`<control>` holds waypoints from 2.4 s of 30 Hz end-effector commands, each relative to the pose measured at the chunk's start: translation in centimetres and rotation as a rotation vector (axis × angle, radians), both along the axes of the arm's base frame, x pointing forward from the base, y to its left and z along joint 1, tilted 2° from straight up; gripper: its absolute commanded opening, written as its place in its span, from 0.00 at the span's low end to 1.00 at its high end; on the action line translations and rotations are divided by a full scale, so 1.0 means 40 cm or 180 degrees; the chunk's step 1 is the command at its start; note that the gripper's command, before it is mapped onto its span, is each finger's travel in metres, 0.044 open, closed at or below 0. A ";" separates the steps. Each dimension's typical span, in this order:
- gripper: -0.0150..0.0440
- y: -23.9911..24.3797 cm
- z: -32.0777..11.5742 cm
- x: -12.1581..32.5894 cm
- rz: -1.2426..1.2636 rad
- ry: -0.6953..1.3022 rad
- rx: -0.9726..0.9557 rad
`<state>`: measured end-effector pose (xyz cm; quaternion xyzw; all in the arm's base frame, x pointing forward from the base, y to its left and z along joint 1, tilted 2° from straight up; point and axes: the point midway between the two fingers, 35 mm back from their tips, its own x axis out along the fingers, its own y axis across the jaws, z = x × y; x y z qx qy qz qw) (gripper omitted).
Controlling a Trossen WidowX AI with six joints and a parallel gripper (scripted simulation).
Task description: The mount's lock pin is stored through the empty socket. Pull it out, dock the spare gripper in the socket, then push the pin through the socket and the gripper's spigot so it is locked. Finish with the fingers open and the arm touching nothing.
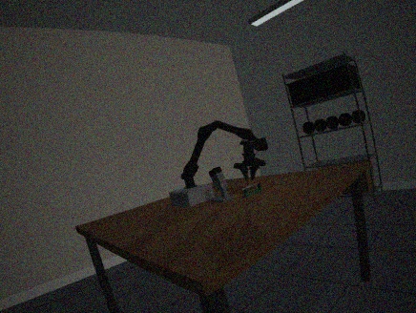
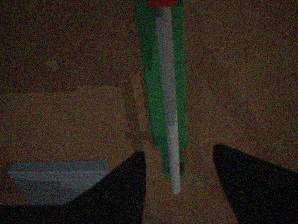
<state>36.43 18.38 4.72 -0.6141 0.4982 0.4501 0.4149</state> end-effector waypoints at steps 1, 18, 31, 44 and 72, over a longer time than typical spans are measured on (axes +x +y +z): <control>0.56 0.002 -0.029 0.001 0.0020 -0.0001 0.0012; 0.56 0.005 -0.095 0.005 0.0020 0.0000 0.0012; 0.56 0.005 -0.149 0.005 0.0020 0.0000 0.0012; 0.47 0.005 -0.163 0.004 0.0020 0.0000 0.0012; 0.25 0.004 -0.050 0.001 0.0020 0.0000 0.0013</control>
